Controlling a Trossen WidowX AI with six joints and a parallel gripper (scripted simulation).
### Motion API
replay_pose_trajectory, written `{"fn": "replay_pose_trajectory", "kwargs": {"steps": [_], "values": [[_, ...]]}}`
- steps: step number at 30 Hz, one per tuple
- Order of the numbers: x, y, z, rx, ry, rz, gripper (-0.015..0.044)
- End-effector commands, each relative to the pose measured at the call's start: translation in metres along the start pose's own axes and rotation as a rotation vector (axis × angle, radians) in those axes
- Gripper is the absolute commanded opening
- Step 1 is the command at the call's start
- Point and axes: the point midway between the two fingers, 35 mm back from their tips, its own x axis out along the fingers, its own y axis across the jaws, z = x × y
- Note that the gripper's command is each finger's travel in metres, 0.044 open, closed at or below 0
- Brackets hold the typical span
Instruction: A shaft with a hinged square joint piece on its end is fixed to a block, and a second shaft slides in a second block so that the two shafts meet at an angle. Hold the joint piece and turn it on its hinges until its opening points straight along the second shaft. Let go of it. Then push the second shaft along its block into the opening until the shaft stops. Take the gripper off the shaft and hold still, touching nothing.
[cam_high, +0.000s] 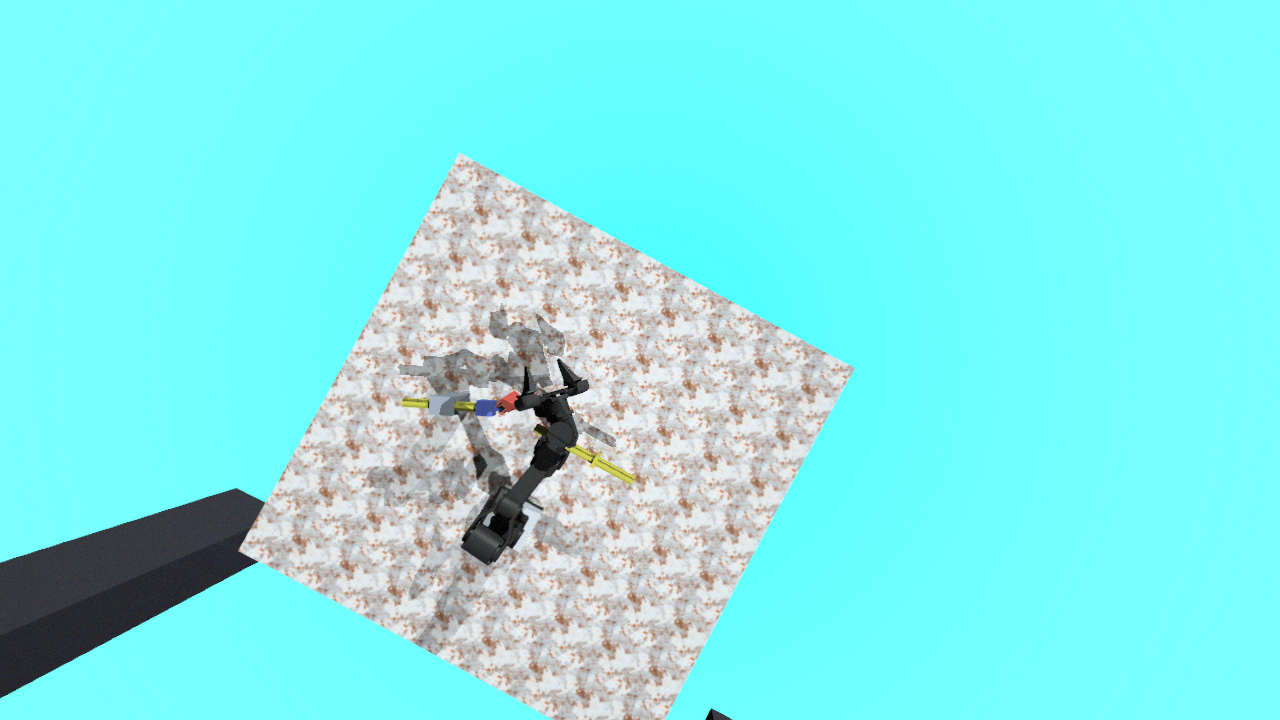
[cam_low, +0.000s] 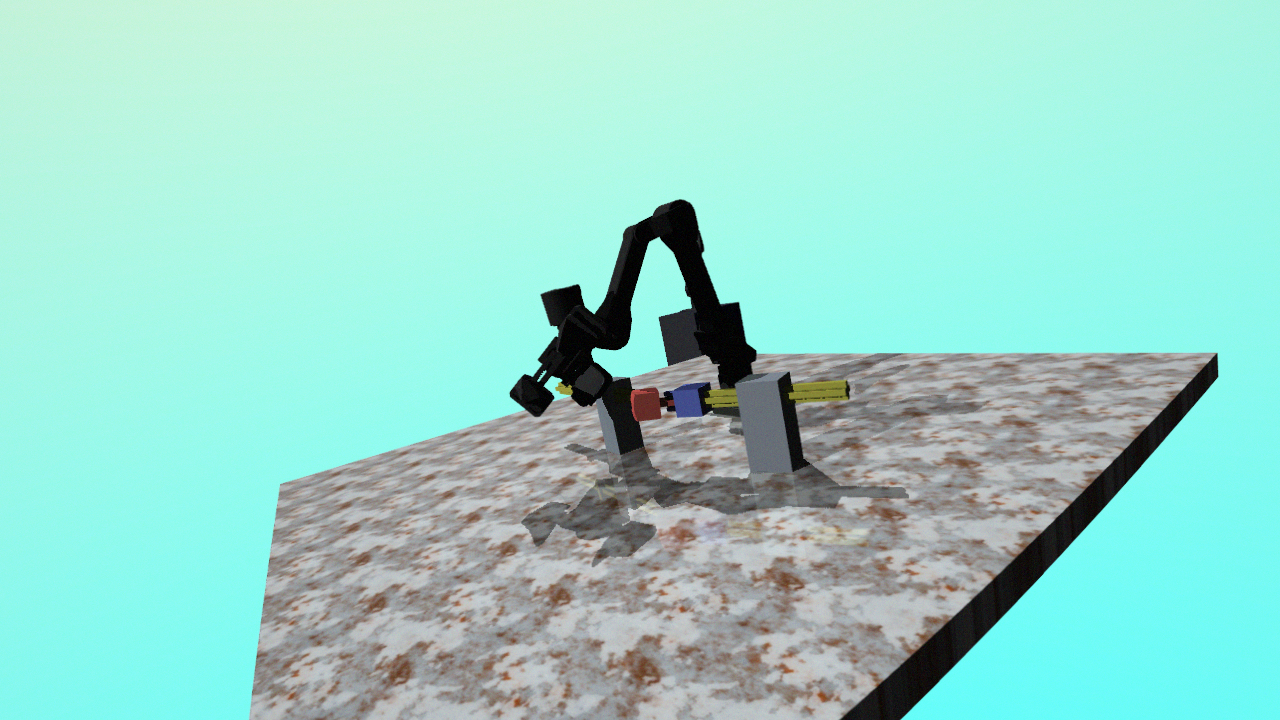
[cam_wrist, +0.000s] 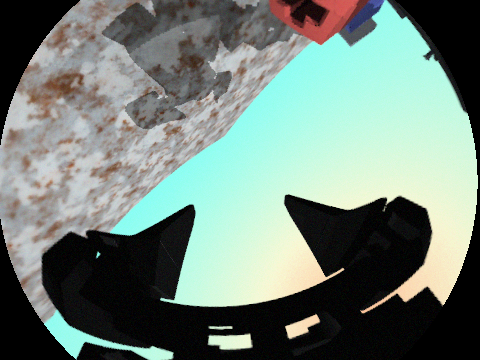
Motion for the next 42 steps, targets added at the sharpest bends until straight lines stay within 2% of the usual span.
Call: {"fn": "replay_pose_trajectory", "kwargs": {"steps": [1, 24, 42], "values": [[0.007, 0.004, -0.004, 0.113, -0.004, 0.026, 0.044], [0.041, 0.024, -0.012, 0.867, -0.013, 0.243, 0.044], [0.058, 0.031, -0.01, 1.441, 0.063, 0.466, 0.044]]}}
